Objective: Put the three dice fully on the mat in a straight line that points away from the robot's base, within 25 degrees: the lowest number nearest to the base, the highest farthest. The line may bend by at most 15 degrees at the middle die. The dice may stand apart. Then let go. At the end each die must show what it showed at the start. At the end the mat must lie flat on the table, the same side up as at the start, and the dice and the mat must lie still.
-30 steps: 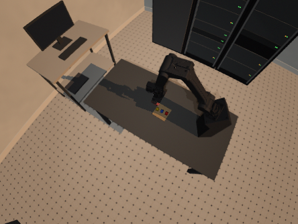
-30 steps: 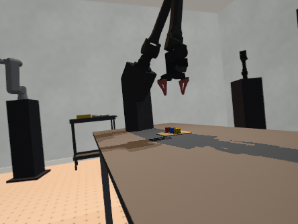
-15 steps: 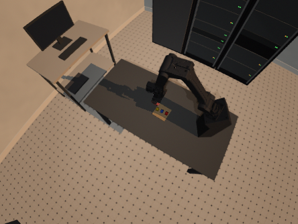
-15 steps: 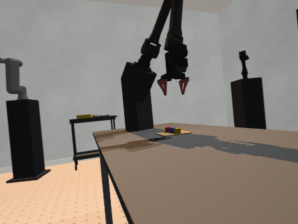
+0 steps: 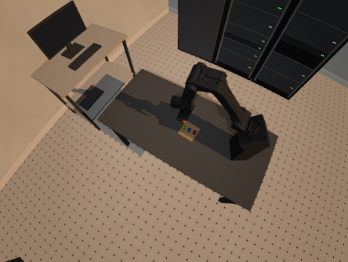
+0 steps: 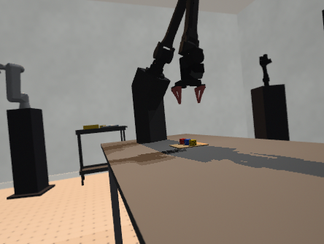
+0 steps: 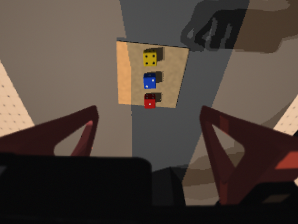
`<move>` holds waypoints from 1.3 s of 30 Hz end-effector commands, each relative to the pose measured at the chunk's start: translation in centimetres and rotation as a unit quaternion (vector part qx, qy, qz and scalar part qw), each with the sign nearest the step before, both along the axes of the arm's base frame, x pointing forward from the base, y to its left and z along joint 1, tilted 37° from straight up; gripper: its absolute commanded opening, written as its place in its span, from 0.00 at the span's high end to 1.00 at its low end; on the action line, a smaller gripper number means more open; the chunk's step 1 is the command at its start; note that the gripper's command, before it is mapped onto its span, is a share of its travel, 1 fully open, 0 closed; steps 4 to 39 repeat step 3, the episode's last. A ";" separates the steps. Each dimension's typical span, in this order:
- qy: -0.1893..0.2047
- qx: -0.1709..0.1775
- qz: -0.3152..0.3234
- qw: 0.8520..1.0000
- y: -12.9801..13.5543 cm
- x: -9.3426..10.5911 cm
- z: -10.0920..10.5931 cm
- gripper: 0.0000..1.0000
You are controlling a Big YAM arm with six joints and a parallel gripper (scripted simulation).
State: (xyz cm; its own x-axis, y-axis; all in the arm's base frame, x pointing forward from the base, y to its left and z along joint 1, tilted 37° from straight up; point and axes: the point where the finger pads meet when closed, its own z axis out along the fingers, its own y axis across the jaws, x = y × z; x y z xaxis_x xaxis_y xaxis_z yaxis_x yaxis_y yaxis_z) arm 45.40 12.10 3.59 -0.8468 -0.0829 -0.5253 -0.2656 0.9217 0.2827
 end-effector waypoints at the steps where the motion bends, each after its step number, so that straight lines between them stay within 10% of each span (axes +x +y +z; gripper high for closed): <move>1: -0.014 0.001 -0.001 1.000 -0.4 0.6 0.9 0.00; 39: -0.014 0.001 -0.001 1.000 -0.4 0.6 0.9 0.00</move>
